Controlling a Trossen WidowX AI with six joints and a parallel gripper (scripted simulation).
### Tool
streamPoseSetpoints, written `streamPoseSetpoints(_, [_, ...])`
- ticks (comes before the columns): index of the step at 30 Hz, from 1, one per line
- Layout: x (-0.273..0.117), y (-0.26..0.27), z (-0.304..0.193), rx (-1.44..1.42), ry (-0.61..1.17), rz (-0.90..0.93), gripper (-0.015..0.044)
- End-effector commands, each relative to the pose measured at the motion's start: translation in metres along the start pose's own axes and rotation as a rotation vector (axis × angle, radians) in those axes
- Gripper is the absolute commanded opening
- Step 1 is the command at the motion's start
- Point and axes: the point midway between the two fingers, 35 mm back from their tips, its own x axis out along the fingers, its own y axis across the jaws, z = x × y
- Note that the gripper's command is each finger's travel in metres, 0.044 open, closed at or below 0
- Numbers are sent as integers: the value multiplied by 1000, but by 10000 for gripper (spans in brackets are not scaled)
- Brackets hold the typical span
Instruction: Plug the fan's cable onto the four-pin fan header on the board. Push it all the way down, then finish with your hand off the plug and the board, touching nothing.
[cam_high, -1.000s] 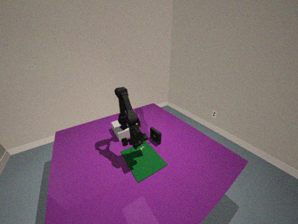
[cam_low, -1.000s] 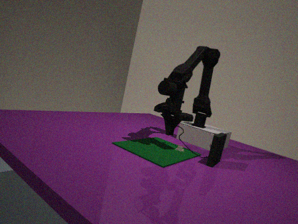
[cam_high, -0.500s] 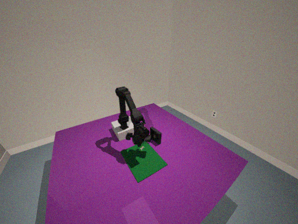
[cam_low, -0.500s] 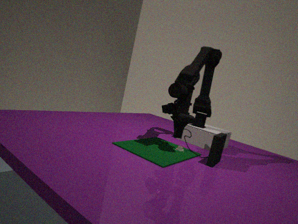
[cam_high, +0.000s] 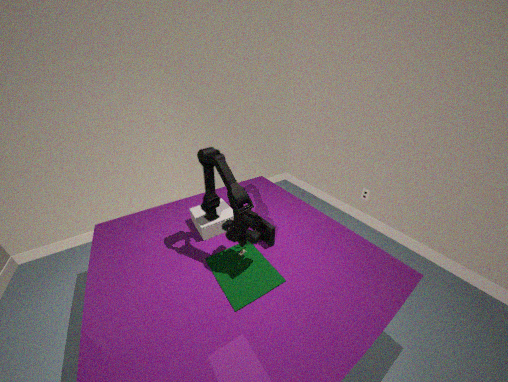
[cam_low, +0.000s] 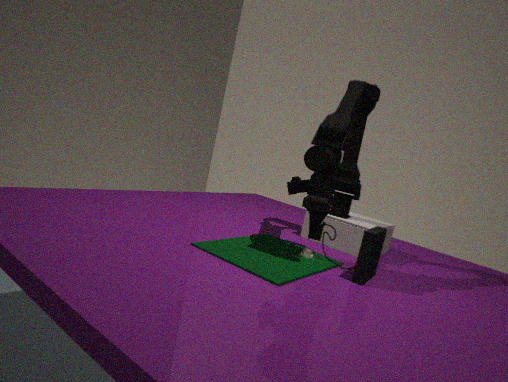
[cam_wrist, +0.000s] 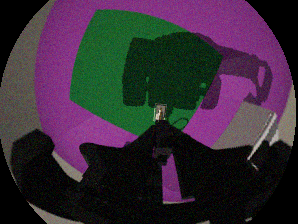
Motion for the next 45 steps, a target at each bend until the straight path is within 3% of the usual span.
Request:
streamPoseSetpoints(1, [1, -1, -1, 30, -5, -1, 0])
streamPoseSetpoints(23, [-1, -1, 8, 31, -6, -1, 0])
streamPoseSetpoints(28, [21, -1, 9, 27, -6, -2, 0])
streamPoseSetpoints(45, [21, -1, 9, 25, -6, -2, 0])
